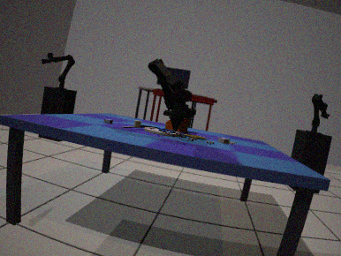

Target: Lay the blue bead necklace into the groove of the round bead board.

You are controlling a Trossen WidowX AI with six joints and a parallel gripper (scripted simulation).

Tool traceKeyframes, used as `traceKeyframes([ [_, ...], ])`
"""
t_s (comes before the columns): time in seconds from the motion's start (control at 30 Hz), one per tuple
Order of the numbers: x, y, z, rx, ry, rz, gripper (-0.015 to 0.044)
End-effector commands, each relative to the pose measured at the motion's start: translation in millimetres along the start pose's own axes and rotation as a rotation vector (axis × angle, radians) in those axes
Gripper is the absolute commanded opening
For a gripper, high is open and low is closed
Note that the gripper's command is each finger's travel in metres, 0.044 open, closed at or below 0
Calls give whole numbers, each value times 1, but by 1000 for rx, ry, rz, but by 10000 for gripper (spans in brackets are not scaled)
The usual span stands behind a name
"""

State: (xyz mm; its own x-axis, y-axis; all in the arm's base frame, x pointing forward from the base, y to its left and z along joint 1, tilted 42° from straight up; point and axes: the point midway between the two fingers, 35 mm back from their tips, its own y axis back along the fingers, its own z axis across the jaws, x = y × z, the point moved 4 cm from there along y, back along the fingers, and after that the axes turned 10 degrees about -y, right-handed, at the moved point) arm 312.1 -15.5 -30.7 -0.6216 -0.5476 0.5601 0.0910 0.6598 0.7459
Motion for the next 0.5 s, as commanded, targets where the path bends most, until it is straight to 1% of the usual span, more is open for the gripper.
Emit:
traceKeyframes([
  [0.0,-1,-3,2,-4,-4,-2,0],
  [0.2,0,-8,2,-4,-4,-1,0],
  [0.47,-1,-5,0,-1,-11,-3,210],
])
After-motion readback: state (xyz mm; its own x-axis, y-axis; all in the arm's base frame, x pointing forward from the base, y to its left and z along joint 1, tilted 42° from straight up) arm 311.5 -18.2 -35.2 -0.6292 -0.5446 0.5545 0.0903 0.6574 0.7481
